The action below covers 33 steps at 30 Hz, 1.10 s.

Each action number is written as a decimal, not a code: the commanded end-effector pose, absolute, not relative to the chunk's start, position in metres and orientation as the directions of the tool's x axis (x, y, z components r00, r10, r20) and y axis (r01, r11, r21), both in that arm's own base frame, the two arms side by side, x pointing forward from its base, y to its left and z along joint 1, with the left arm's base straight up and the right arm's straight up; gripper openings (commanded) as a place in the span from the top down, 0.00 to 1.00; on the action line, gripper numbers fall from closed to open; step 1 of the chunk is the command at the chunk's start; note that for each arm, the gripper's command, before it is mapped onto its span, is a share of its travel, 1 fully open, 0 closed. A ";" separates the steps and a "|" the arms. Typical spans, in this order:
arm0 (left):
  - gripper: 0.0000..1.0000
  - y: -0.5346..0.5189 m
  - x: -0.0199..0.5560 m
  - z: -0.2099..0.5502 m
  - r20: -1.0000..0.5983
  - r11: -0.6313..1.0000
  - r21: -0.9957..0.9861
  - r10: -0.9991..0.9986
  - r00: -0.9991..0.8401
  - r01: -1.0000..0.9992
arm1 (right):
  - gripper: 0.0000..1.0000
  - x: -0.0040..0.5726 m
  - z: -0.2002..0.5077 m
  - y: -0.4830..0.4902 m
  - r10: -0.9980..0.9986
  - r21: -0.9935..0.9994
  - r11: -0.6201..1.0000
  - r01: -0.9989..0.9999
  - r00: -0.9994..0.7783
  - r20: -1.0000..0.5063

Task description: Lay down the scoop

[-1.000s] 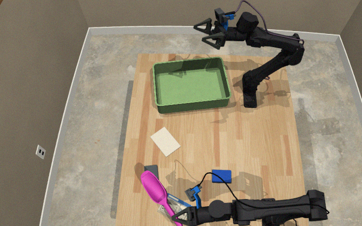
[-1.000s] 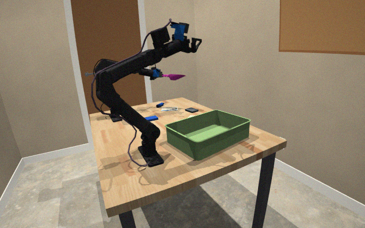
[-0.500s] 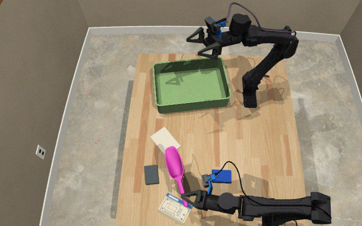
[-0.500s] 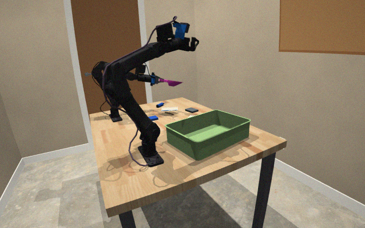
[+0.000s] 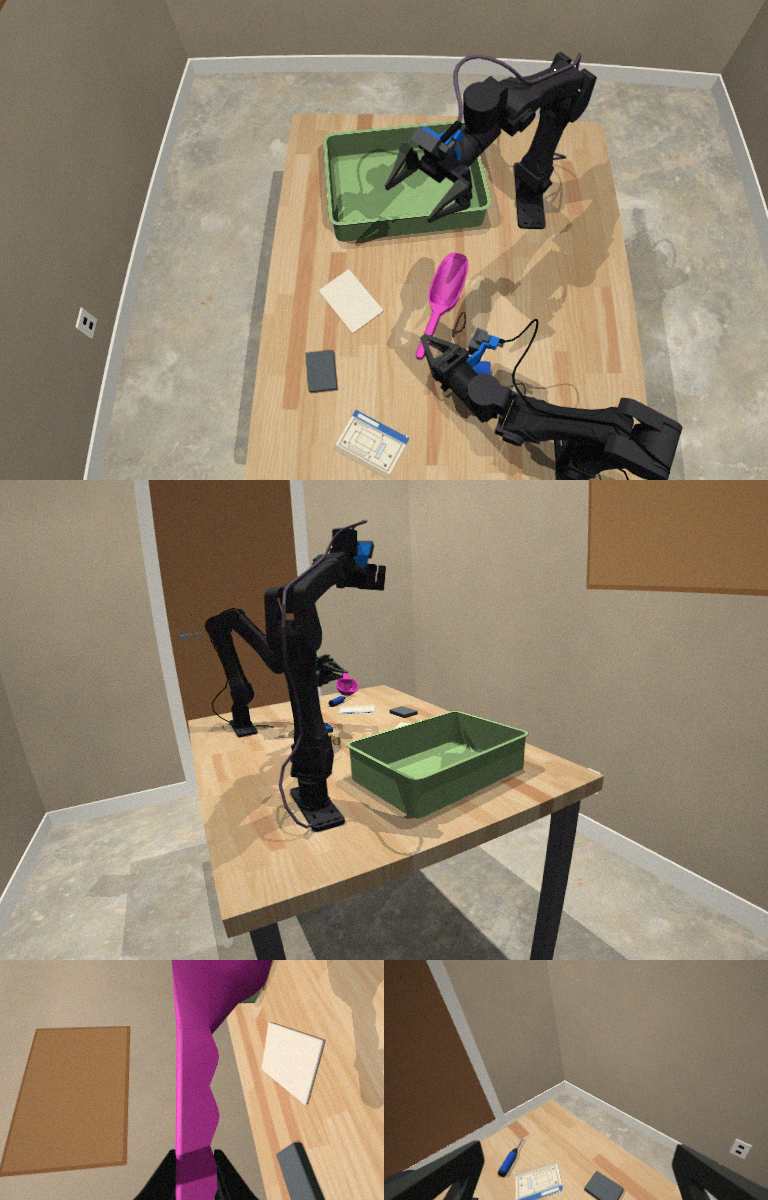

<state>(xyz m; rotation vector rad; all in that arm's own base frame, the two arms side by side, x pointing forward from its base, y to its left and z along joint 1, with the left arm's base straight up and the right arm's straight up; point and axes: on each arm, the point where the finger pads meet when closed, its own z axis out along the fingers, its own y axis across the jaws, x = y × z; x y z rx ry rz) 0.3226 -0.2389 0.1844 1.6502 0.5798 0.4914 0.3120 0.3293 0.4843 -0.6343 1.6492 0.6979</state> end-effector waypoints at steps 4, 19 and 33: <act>1.00 -0.305 0.304 0.186 0.093 -0.070 0.995 0.386 0.918 -0.071 | 0.00 0.286 0.468 0.388 -0.202 0.041 0.603 -0.796 -0.203 -0.958; 1.00 -0.421 0.261 0.130 0.161 -0.059 0.985 -0.049 0.986 -0.164 | 0.00 0.236 0.444 0.461 -0.325 0.002 0.474 -0.881 -0.176 -0.929; 1.00 -0.428 0.263 0.133 0.163 -0.046 0.985 -0.046 0.986 -0.165 | 0.00 0.201 0.459 0.356 -0.360 -0.001 0.501 -0.866 -0.207 -0.910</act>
